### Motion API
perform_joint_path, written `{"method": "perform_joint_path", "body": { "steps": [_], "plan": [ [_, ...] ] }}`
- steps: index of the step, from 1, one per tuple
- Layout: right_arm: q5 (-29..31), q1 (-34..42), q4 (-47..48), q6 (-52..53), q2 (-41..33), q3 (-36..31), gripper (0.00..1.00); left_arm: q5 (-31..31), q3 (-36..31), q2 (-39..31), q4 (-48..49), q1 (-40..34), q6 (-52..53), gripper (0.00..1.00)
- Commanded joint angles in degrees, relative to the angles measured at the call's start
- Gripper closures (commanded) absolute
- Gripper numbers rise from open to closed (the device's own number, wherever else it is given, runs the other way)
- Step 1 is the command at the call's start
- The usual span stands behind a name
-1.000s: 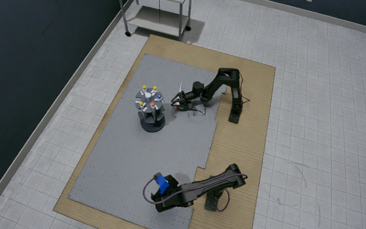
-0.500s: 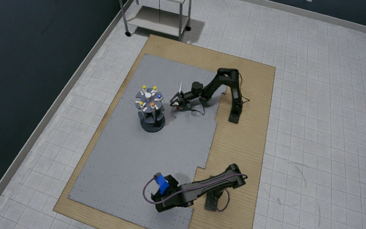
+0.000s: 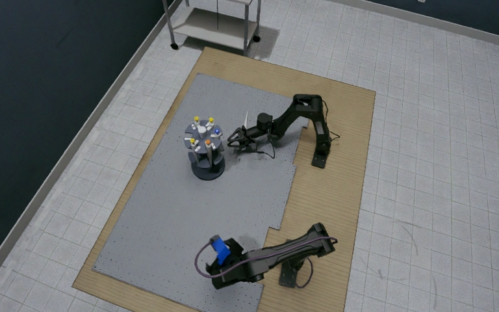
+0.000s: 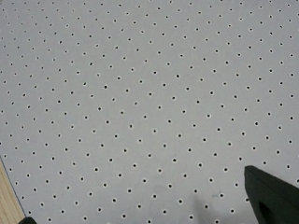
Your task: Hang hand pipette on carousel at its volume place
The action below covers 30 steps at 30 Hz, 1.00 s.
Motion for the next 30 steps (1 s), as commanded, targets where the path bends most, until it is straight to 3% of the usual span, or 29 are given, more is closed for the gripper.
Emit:
{"method": "perform_joint_path", "body": {
  "steps": [1, 30],
  "plan": [
    [1.3, 0.9, -2.2, 0.5, 0.9, 2.4, 0.51, 1.1, 0.8, -0.3, 0.7, 0.3, 0.5, 0.0],
    [3.6, 3.2, -4.9, 0.2, 4.4, 9.2, 0.51, 1.1, 0.8, -0.3, 0.7, 0.3, 0.5, 0.0]
  ]
}}
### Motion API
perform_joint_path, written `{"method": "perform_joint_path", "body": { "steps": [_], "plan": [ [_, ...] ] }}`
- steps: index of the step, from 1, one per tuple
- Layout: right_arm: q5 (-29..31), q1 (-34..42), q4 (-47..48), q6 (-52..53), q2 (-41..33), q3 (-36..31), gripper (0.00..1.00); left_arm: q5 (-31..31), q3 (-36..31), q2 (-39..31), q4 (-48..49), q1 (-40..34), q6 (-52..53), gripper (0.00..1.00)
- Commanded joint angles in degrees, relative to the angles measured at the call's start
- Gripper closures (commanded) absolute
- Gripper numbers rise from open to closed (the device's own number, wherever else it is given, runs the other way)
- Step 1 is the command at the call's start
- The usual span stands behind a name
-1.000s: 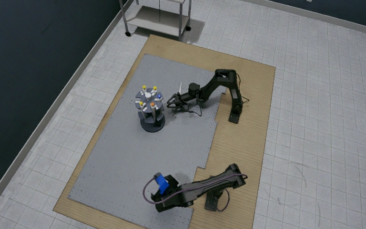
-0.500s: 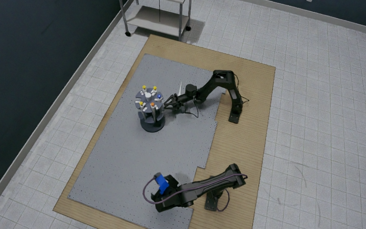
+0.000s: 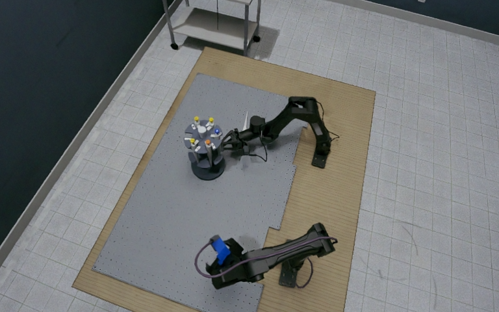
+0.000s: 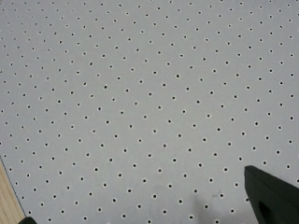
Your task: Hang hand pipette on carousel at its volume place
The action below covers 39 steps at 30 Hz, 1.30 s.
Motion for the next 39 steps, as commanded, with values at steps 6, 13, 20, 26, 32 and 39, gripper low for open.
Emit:
{"method": "perform_joint_path", "body": {
  "steps": [6, 13, 20, 26, 32, 39],
  "plan": [
    [0.8, 0.2, -1.9, 0.5, -0.7, 1.9, 1.0, 1.1, 0.8, -0.3, 0.7, 0.3, 0.5, 0.0],
    [0.3, 0.1, -1.3, 0.1, -0.4, 0.7, 1.0, 1.1, 0.8, -0.3, 0.7, 0.3, 0.5, 0.0],
    [0.3, 0.1, -1.3, 0.1, -0.4, 0.7, 1.0, 1.1, 0.8, -0.3, 0.7, 0.3, 0.5, 0.0],
    [0.3, 0.1, -1.3, 0.1, -0.4, 0.7, 1.0, 1.1, 0.8, -0.3, 0.7, 0.3, 0.5, 0.0],
    [9.4, 3.6, 0.0, 0.3, -2.8, -3.0, 1.0, 1.1, 0.8, -0.3, 0.7, 0.3, 0.5, 0.0],
    [19.7, 8.0, 0.9, 0.3, -3.9, -4.9, 1.0, 1.1, 0.8, -0.3, 0.7, 0.3, 0.5, 0.0]
  ]
}}
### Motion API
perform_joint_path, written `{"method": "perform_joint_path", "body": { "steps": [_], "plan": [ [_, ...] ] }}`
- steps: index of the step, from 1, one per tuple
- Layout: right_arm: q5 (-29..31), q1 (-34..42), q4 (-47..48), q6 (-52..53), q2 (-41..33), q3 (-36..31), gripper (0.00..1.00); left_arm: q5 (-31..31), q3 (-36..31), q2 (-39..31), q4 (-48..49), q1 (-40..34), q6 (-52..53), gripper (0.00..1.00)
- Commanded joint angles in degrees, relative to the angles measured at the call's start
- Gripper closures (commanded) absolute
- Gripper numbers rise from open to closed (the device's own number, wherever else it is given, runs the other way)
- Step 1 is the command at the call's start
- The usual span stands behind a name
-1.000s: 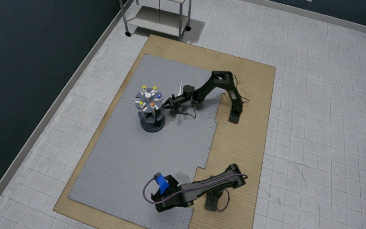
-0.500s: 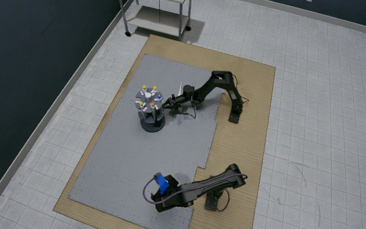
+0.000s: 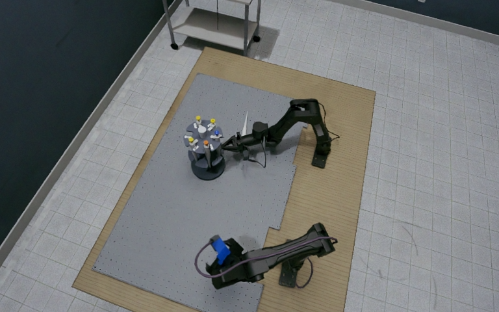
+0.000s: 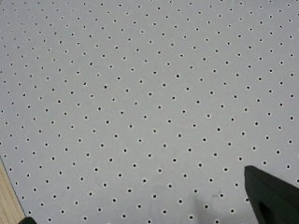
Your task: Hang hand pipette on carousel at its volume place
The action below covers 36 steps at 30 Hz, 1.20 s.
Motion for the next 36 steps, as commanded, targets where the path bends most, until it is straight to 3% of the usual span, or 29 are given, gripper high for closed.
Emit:
{"method": "perform_joint_path", "body": {
  "steps": [1, 2, 3, 8, 11, 16, 17, 19, 21, 25, 28, 36],
  "plan": [
    [6.4, 2.7, 0.5, 0.2, -1.7, -1.4, 1.0, 1.1, 0.8, -0.3, 0.7, 0.3, 0.5, 0.0],
    [6.4, 2.7, 0.5, 0.2, -1.7, -1.4, 1.0, 1.1, 0.8, -0.3, 0.7, 0.3, 0.5, 0.0],
    [10.0, 4.1, 0.0, 0.2, -1.1, -0.4, 1.0, 1.1, 0.8, -0.3, 0.7, 0.3, 0.5, 0.0],
    [12.1, 5.6, -0.2, 0.3, -1.2, -0.5, 1.0, 1.1, 0.8, -0.3, 0.7, 0.3, 0.5, 0.0],
    [21.3, 9.1, 0.2, 0.3, -0.4, 0.1, 1.0, 1.1, 0.8, -0.3, 0.7, 0.3, 0.5, 0.0],
    [23.2, 9.9, 0.7, 0.1, -0.7, -0.7, 1.0, 1.1, 0.8, -0.3, 0.7, 0.3, 0.5, 0.0],
    [26.7, 11.7, 0.0, 0.3, 0.4, 0.7, 1.0, 1.1, 0.8, -0.3, 0.7, 0.3, 0.5, 0.0],
    [26.7, 11.7, 0.0, 0.3, 0.4, 0.7, 1.0, 1.1, 0.8, -0.3, 0.7, 0.3, 0.5, 0.0],
    [33.0, 14.1, -0.2, 0.2, 0.9, 1.4, 1.0, 1.1, 0.8, -0.3, 0.7, 0.3, 0.5, 0.0],
    [34.6, 14.5, 0.0, 0.0, 0.3, 1.1, 1.0, 1.1, 0.8, -0.3, 0.7, 0.3, 0.5, 0.0],
    [43.7, 18.3, -1.1, 0.2, 2.5, 4.1, 1.0, 1.1, 0.8, -0.3, 0.7, 0.3, 0.5, 0.0],
    [48.1, 20.0, -2.2, 0.3, 3.6, 6.2, 1.0, 1.1, 0.8, -0.3, 0.7, 0.3, 0.5, 0.0]
  ]
}}
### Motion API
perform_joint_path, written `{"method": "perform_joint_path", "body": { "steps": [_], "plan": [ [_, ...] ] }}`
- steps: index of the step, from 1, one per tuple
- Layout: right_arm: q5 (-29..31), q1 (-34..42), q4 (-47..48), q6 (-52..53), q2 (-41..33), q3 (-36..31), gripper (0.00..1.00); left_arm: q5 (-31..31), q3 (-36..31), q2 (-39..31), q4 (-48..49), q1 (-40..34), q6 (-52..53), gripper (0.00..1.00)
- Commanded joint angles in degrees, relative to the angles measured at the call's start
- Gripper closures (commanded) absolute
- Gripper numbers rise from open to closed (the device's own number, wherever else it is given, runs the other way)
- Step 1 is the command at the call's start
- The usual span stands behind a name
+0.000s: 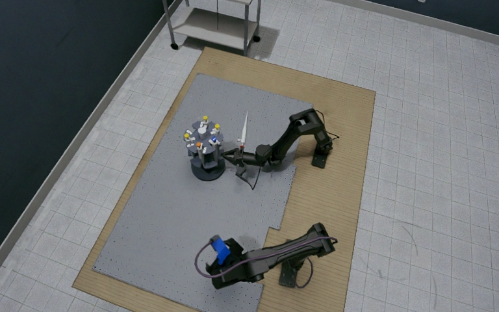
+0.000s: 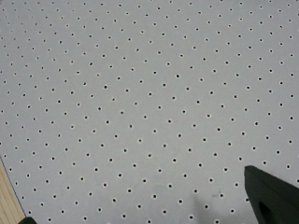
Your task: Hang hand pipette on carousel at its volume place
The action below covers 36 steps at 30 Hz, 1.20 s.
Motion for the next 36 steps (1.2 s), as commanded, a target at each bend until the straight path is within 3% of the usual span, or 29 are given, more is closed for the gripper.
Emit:
{"method": "perform_joint_path", "body": {
  "steps": [1, 5, 6, 36],
  "plan": [
    [5.8, 1.8, -2.3, 0.4, 1.4, 3.4, 1.0, 1.1, 0.8, -0.3, 0.7, 0.3, 0.5, 0.0],
    [8.8, 3.0, -3.2, 0.5, 2.4, 5.2, 1.0, 1.1, 0.8, -0.3, 0.7, 0.3, 0.5, 0.0],
    [8.9, 2.8, -3.3, 0.5, 2.4, 5.3, 0.51, 1.1, 0.8, -0.3, 0.7, 0.3, 0.5, 0.0],
    [9.5, 3.5, -3.1, 0.6, -0.2, 2.1, 0.51, 1.1, 0.8, -0.3, 0.7, 0.3, 0.5, 0.0]
  ]
}}
